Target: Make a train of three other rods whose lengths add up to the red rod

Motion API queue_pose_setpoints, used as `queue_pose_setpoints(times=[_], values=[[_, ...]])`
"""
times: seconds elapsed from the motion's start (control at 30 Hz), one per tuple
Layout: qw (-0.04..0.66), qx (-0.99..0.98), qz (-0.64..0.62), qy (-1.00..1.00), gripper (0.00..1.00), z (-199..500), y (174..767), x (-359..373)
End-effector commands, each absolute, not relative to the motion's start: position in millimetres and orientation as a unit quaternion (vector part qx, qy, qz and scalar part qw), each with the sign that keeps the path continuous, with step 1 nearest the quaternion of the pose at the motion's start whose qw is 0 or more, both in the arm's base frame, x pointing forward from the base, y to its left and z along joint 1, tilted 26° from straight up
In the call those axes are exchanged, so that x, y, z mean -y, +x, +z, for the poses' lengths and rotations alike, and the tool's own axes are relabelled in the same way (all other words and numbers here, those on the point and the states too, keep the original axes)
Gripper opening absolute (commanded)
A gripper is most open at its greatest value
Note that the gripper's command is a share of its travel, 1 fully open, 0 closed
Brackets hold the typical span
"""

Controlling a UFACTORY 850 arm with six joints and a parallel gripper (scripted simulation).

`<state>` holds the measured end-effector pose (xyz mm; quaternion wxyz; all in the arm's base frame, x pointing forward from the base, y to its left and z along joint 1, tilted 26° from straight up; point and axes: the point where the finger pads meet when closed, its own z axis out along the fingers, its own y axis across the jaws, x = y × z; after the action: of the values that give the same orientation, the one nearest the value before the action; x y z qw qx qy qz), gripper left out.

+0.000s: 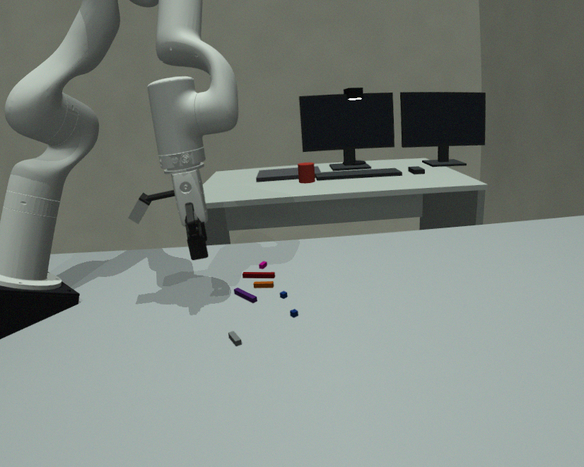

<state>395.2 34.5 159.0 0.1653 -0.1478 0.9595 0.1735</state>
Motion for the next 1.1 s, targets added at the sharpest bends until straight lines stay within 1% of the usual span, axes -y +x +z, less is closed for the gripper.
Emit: queue_pose_setpoints(times=[0.0,0.53,0.6,0.67,1.07], values=[[0.135,-0.97,0.185,-0.086,1.0,165.8,394.5,-32.1],[0.091,-0.966,0.208,0.123,1.0,184.8,388.7,-23.6],[0.091,-0.966,0.208,0.123,1.0,184.8,388.7,-23.6],[0.081,-0.959,0.212,0.17,1.0,188.9,387.1,-21.5],[0.048,-0.924,0.217,0.31,1.0,200.9,381.6,-14.5]])
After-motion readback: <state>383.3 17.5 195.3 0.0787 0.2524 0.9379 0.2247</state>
